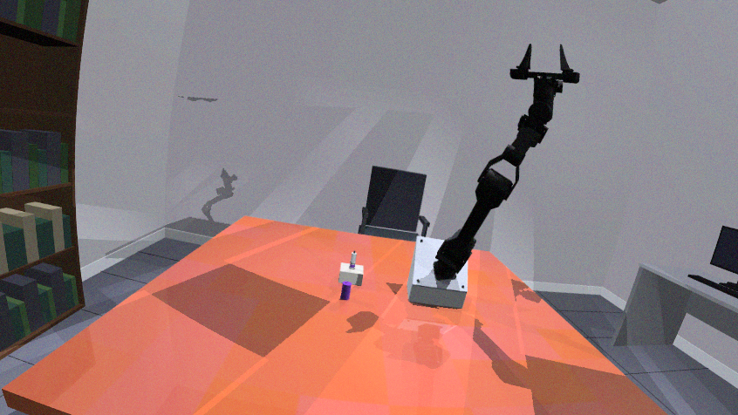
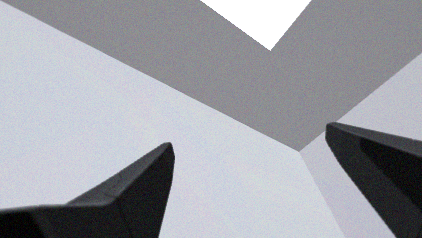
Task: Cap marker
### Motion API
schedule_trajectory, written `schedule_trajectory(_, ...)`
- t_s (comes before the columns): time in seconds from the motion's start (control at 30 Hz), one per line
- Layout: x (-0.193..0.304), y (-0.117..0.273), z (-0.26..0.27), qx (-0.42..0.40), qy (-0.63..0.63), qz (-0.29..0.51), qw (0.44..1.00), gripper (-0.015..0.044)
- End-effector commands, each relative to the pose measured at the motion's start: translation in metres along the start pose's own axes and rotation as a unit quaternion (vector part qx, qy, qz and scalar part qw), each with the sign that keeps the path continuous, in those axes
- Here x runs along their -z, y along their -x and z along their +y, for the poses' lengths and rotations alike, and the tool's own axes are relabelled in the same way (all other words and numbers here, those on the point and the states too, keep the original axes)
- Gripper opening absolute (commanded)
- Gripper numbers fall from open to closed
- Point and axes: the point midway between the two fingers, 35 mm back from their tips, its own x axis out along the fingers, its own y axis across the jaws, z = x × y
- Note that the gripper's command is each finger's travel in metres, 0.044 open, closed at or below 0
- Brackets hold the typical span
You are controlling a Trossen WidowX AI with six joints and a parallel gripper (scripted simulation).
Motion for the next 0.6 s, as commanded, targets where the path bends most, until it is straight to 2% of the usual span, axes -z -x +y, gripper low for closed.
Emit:
schedule_trajectory(0.0, -0.001, 0.0, -0.002, 0.002, 0.002, -0.002, 1.0, 0.0374)
schedule_trajectory(0.17, -0.027, -0.009, -0.061, 0.054, 0.048, -0.05, 0.996, 0.0242)
schedule_trajectory(0.33, -0.043, -0.011, -0.137, 0.133, 0.099, -0.086, 0.982, 0.0236)
schedule_trajectory(0.57, -0.049, -0.001, -0.203, 0.213, 0.144, -0.102, 0.961, 0.0236)
